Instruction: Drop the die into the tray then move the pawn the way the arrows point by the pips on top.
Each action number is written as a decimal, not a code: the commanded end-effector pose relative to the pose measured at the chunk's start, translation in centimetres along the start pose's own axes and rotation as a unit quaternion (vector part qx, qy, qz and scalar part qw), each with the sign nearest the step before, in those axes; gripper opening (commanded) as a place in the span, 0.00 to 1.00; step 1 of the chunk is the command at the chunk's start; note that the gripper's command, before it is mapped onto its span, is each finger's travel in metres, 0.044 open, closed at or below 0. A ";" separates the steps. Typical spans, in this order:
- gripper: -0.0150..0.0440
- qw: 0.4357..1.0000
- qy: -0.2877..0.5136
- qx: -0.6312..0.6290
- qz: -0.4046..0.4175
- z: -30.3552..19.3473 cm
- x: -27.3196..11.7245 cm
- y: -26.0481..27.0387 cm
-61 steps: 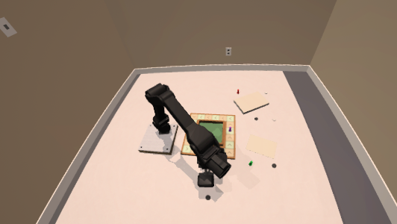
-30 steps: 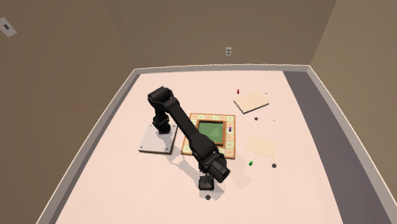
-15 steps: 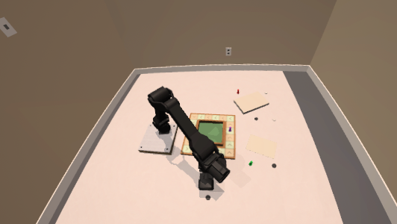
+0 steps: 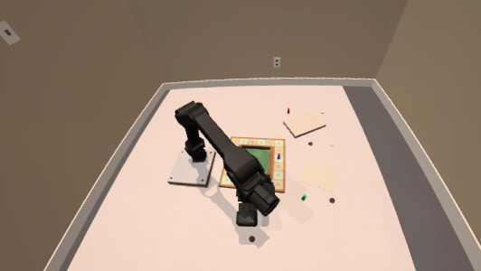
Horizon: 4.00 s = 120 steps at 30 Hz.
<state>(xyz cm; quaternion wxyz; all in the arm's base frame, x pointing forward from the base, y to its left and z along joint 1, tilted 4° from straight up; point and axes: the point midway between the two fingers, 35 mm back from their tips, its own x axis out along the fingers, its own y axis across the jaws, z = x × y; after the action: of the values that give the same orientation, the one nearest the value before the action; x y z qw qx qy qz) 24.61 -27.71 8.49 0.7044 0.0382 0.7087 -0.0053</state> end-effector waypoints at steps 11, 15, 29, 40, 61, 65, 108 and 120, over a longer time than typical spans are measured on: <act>0.25 1.000 0.000 0.001 -0.004 0.0 -4.1 1.6; 0.25 1.000 -0.001 0.004 -0.003 1.1 -3.8 4.1; 0.25 1.000 -0.002 0.016 0.000 2.9 -2.5 12.7; 0.25 1.000 -0.002 0.025 0.003 2.5 -1.2 19.2; 0.25 0.991 -0.128 0.035 0.003 1.6 0.3 23.6; 0.25 0.980 -0.195 0.036 0.001 1.9 0.5 23.5; 0.25 0.912 -0.410 0.032 -0.010 -1.0 -2.0 23.9; 0.79 0.911 -0.410 0.032 -0.009 -0.9 -4.6 23.8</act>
<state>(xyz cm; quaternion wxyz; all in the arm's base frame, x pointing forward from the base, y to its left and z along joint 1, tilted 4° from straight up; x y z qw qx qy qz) 24.87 -4.00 11.93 0.9278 0.0501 0.3660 -0.0518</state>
